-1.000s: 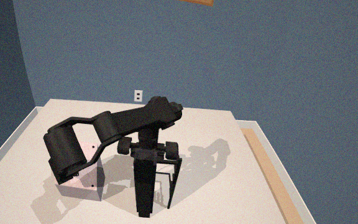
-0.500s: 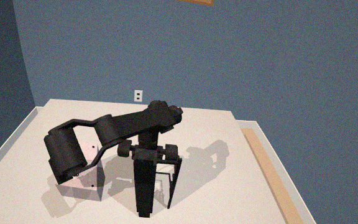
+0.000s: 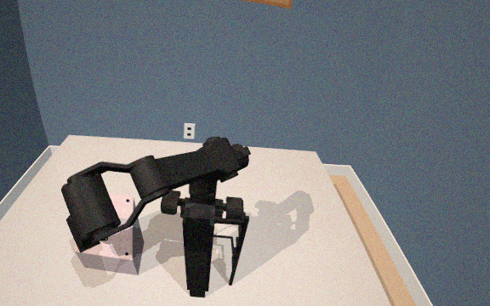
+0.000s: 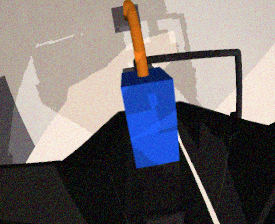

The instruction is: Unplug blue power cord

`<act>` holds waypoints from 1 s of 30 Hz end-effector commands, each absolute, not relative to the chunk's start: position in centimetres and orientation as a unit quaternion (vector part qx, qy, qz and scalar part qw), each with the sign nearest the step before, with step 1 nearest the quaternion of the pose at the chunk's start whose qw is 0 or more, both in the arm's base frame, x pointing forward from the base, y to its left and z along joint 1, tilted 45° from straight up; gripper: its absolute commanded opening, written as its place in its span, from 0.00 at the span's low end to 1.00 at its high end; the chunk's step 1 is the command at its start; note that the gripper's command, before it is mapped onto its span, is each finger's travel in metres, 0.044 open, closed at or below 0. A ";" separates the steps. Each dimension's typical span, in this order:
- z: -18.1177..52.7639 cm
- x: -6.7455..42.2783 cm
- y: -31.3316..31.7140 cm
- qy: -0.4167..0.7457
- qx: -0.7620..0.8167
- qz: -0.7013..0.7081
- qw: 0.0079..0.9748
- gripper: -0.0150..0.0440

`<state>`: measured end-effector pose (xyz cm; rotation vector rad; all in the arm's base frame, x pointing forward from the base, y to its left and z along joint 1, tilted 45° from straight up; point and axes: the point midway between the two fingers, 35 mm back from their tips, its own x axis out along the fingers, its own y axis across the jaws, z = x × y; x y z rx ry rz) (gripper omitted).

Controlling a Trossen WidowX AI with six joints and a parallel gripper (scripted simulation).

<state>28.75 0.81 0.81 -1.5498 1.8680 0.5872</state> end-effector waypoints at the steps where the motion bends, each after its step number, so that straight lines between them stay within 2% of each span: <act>1: 0.3 29.1 1.6 0.707 -0.588 0.224 0.321 0.25; 30: -2.5 30.1 5.2 0.706 -0.590 0.226 0.321 0.25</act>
